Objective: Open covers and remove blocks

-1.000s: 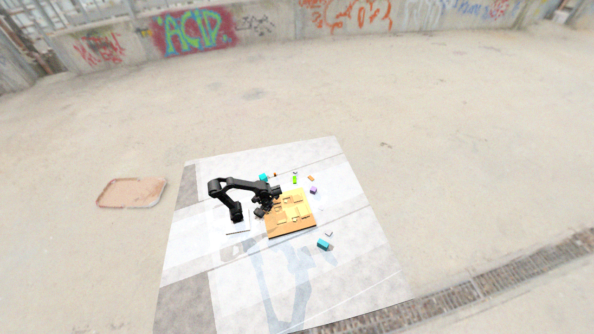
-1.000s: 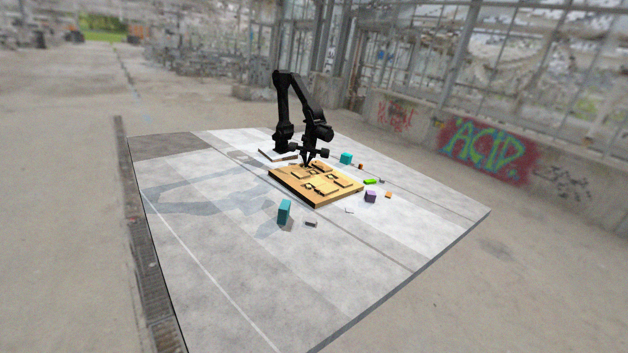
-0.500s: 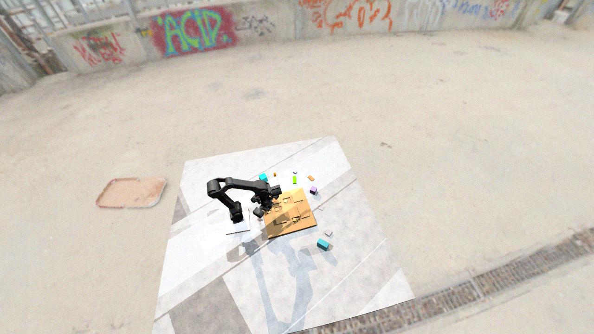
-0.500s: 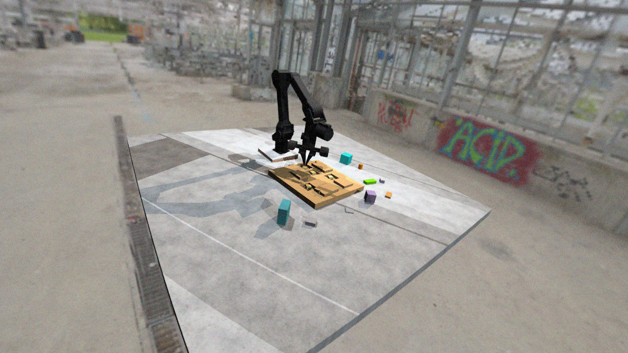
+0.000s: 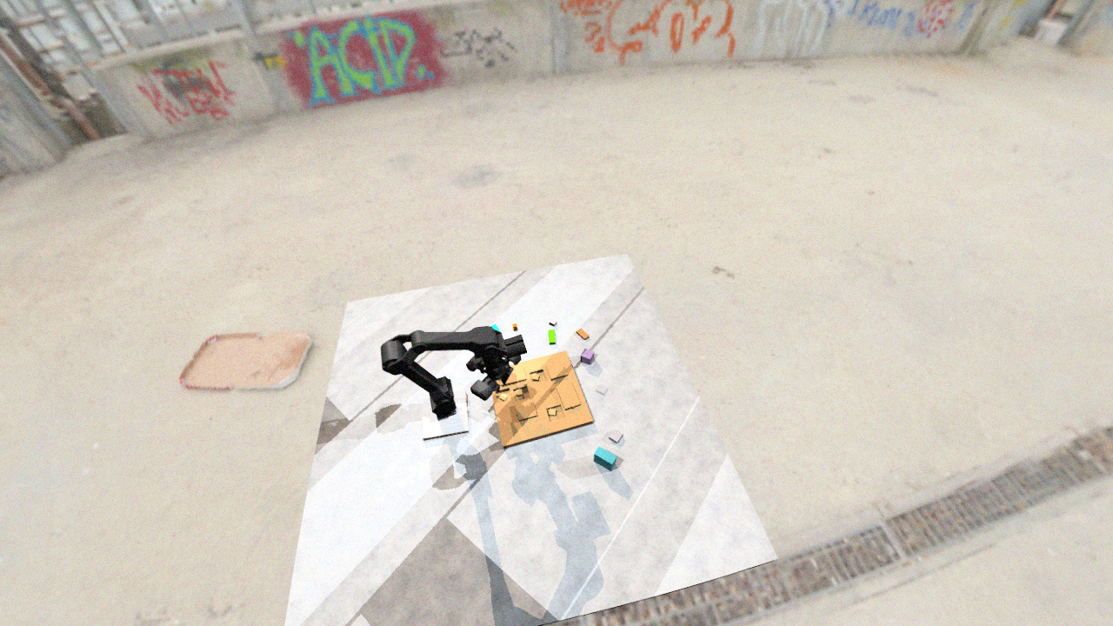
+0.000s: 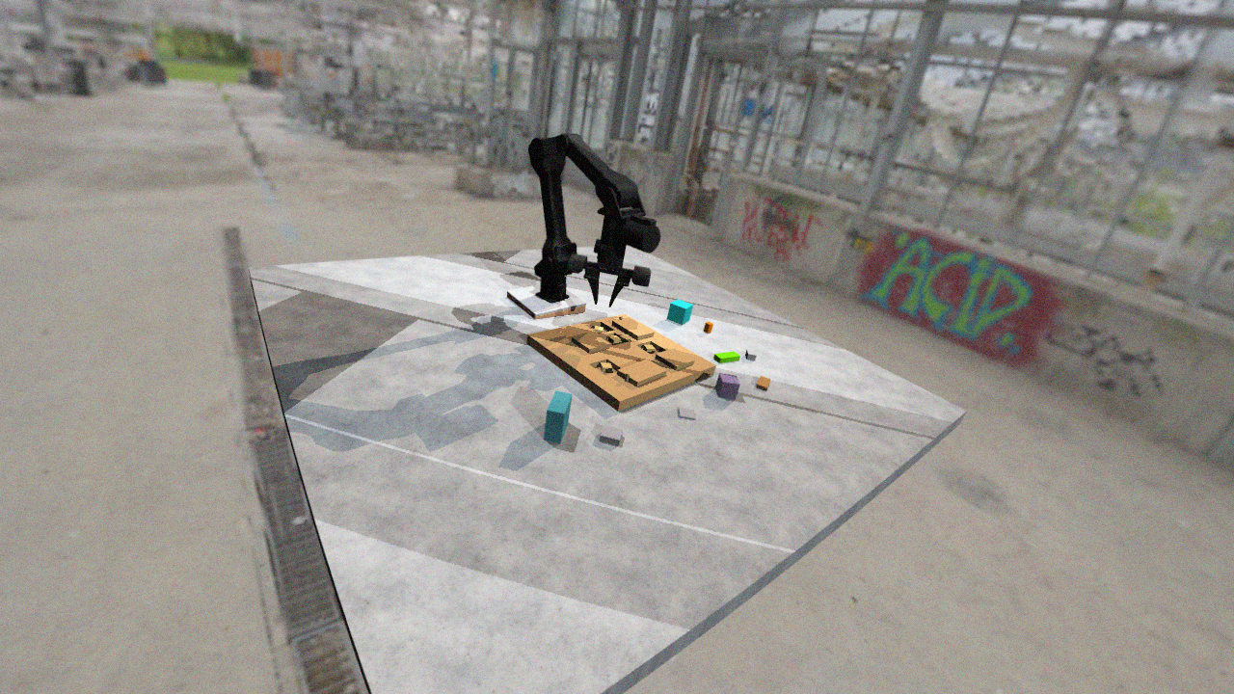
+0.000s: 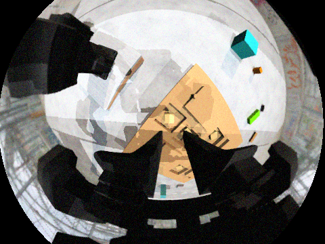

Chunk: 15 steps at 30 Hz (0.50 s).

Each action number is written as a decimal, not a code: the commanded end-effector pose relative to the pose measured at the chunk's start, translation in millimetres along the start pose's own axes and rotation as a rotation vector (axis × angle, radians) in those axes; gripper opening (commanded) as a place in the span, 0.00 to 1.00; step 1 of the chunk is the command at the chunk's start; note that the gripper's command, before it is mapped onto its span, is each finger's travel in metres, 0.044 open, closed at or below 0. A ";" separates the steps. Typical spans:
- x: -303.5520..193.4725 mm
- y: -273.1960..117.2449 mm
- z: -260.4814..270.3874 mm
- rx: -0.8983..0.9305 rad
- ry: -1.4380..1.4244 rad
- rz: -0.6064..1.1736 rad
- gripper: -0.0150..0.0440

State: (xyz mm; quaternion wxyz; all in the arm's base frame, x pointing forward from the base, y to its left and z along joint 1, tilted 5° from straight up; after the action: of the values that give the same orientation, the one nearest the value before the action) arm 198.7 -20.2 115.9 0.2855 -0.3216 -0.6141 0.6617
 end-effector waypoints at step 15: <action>0.5 25.7 -0.6 -0.004 0.004 0.001 0.50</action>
State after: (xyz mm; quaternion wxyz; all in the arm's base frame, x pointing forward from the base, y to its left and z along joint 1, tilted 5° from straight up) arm 200.1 -21.5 97.7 0.2837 -0.3279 -0.6146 0.6590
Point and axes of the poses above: the point midway between the two fingers, 35 mm back from their tips, its own y axis out along the fingers, its own z axis across the jaws, x = y × z, the point moved 2 cm from there along -y, back along the fingers, and after that the axes turned 4 degrees about -y, right-handed, at the moved point
